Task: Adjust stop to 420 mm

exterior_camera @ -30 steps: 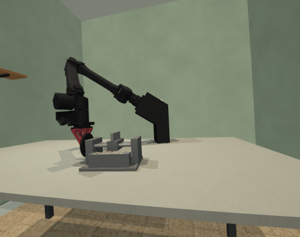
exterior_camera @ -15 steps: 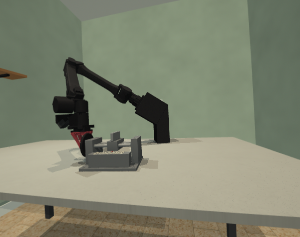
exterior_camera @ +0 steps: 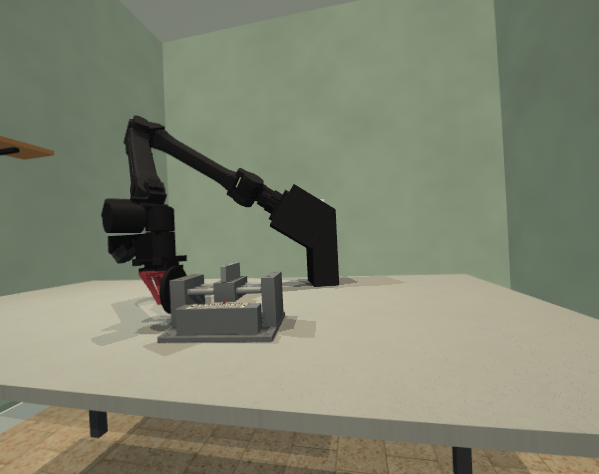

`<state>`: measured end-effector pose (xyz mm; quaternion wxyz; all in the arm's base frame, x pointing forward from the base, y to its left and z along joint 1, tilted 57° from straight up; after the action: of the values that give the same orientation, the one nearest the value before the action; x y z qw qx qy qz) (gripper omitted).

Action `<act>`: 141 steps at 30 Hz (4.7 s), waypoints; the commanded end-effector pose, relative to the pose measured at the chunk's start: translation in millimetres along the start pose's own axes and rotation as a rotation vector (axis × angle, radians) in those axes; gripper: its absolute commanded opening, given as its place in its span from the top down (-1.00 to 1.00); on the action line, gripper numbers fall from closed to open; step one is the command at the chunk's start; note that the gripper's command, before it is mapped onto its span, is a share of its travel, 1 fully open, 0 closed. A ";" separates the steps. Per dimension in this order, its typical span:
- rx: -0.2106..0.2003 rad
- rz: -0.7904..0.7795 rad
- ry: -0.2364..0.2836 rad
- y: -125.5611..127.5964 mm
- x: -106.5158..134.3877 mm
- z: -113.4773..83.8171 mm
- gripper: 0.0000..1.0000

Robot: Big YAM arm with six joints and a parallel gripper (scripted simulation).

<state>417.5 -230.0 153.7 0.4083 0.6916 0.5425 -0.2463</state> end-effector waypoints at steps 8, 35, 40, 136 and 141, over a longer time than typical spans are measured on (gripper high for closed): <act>0.005 0.008 -0.009 12.6 -4.5 14.1 0.87; 0.006 0.017 -0.006 38.1 0.9 17.9 0.87; -0.011 -0.001 0.003 47.4 11.5 5.3 0.87; -0.037 0.023 -0.002 67.8 4.0 -69.8 0.87; -0.022 0.007 0.001 57.8 7.6 -69.9 0.87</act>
<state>467.1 -192.4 187.7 0.4027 0.6953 0.5396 -0.2515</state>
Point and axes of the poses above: the point where the finger pads meet when closed, its own z axis out along the fingers, its own y axis across the jaws, x = y × z, the point moved 9 cm from there along -z, back along the fingers, and after that the axes turned 9 degrees about z, right-handed, at the moved point
